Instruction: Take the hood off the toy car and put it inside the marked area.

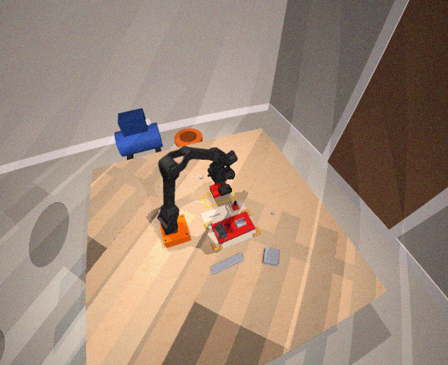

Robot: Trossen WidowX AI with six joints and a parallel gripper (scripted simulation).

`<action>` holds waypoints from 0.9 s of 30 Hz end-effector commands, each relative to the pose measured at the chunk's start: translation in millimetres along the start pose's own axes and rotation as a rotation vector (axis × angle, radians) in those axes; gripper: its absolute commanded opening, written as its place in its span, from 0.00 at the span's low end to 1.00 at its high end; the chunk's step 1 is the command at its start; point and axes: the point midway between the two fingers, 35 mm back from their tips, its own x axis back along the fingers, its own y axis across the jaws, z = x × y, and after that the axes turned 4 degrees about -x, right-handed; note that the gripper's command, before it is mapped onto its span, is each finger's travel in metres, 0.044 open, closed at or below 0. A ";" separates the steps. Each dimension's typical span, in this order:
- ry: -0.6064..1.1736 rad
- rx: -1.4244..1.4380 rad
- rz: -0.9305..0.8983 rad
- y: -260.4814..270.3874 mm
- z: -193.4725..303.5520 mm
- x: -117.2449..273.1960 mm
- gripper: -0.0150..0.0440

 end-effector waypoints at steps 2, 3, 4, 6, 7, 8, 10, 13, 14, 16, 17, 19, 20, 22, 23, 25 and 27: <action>0.007 -0.005 0.004 -0.5 0.9 -7.2 0.25; 0.007 -0.005 0.004 -0.5 0.9 -7.9 0.25; 0.007 -0.005 0.004 -0.5 0.9 -8.6 0.25; 0.007 -0.005 0.004 -0.5 1.0 -10.1 0.25; 0.007 -0.005 0.004 -0.5 1.0 -10.8 0.25; 0.007 -0.005 0.004 -0.5 1.1 -11.6 0.25; 0.007 -0.005 0.004 -0.5 1.2 -13.0 0.25; 0.007 -0.005 0.004 -0.6 1.3 -15.2 0.25; 0.007 -0.005 0.004 -0.6 1.4 -16.0 0.25; 0.007 -0.005 0.004 -0.6 1.5 -17.4 0.25; 0.007 -0.005 0.004 -0.7 1.5 -18.2 0.25; 0.008 -0.005 0.004 -0.7 1.6 -19.6 0.25; 0.008 -0.005 0.004 -0.7 1.7 -20.3 0.25; 0.008 -0.005 0.004 -0.8 1.8 -21.8 0.25; 0.008 -0.005 0.004 -0.8 1.9 -22.5 0.25; 0.008 -0.005 0.004 -0.8 2.0 -24.0 0.25; 0.008 -0.005 0.004 -0.9 2.2 -25.4 0.25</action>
